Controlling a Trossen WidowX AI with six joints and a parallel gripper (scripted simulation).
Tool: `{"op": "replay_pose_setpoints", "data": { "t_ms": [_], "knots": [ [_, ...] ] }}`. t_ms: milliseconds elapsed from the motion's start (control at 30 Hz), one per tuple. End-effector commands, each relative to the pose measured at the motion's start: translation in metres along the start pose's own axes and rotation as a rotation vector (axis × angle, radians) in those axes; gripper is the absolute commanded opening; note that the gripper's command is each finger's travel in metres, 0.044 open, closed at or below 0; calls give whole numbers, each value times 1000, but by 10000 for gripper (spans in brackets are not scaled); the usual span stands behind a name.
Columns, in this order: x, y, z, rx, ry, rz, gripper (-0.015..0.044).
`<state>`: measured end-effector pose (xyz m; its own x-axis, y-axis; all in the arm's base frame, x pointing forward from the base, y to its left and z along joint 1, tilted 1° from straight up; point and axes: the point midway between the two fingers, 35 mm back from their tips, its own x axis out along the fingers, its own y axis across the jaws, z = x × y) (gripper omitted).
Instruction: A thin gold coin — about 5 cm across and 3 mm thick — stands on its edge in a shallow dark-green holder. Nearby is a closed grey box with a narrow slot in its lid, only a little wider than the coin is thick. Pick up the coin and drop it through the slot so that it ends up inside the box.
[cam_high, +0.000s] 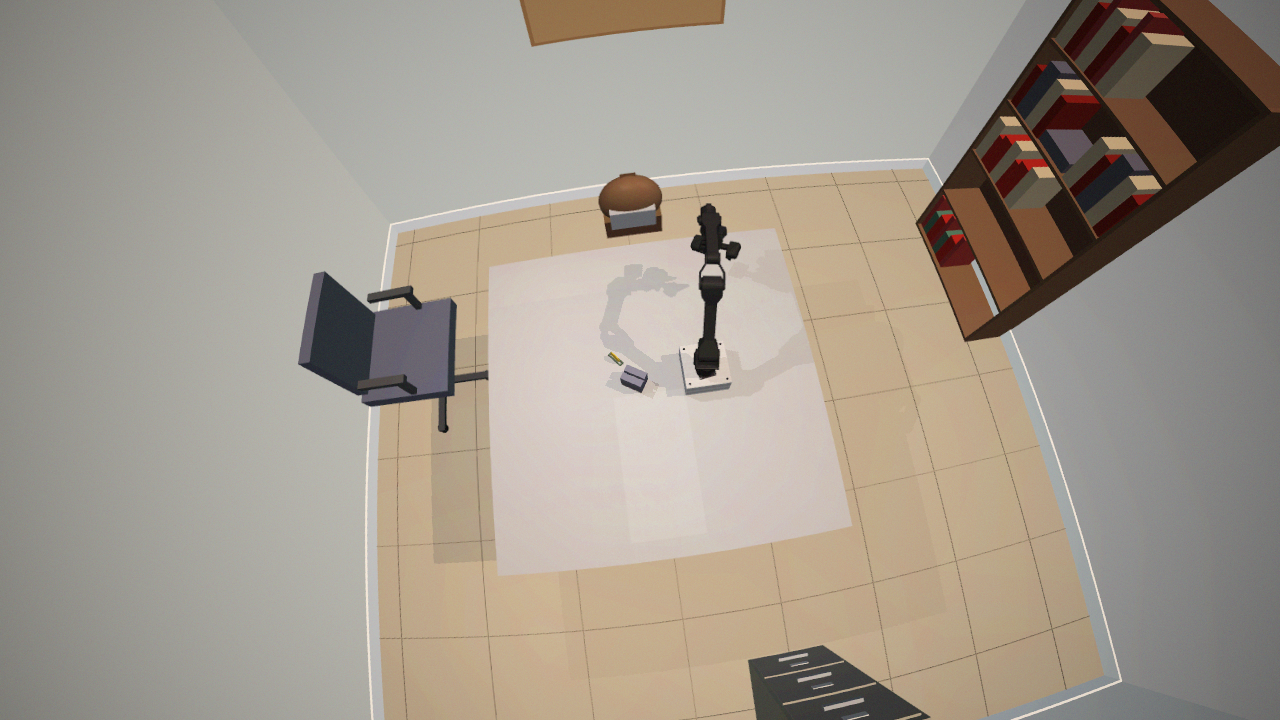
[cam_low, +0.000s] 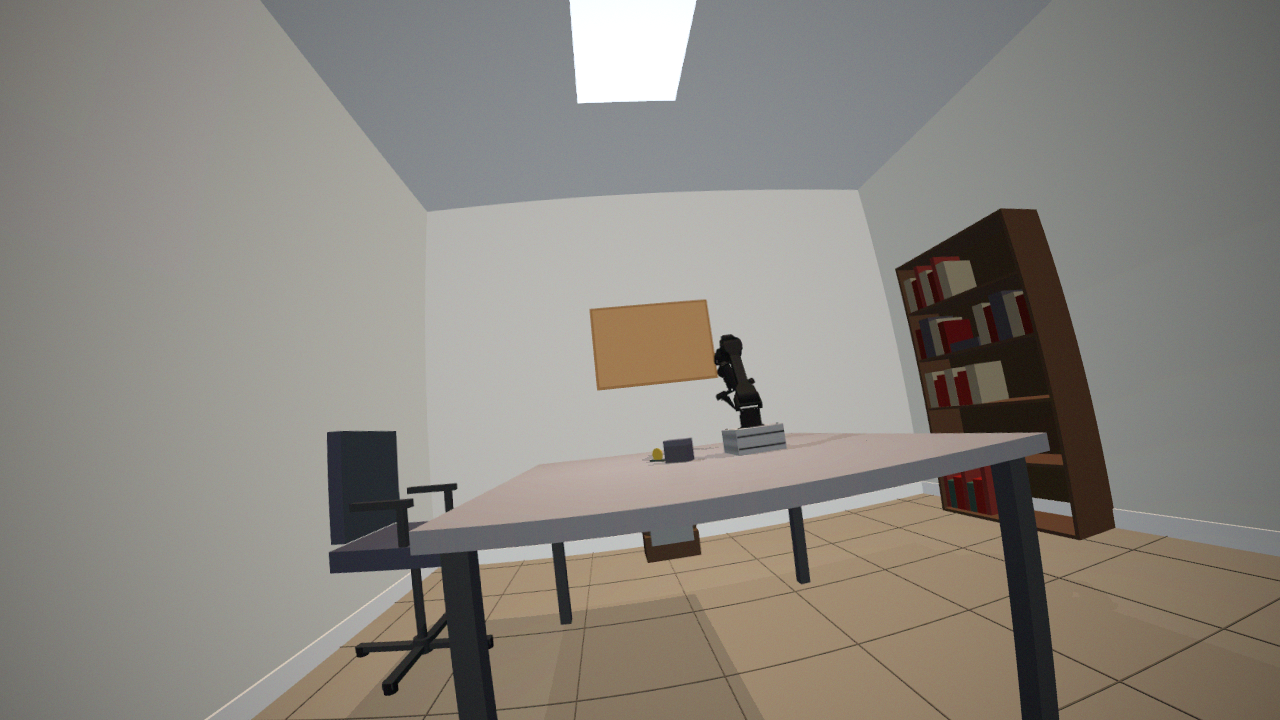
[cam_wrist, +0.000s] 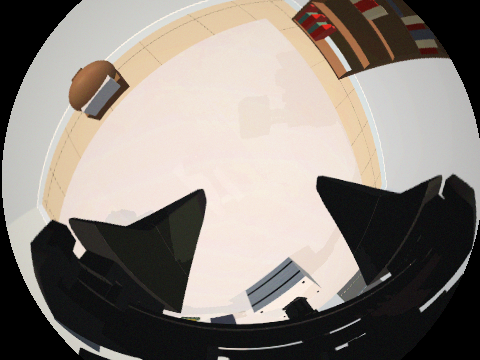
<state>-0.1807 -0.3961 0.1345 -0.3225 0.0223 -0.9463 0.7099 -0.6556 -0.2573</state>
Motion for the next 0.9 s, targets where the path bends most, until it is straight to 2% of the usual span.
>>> {"op": "replay_pose_setpoints", "data": {
  "t_ms": [0, 267, 467, 600, 867],
  "knots": [
    [-1, 3, -1, -6, -1, 3, 374],
    [-32, 112, -71, -263, -33, 112, 164],
    [-52, 176, -156, -451, -40, 165, 161],
    [-63, 201, -204, -566, -44, 203, 161],
    [-86, 234, -347, -911, -42, 311, 161]
  ]
}}
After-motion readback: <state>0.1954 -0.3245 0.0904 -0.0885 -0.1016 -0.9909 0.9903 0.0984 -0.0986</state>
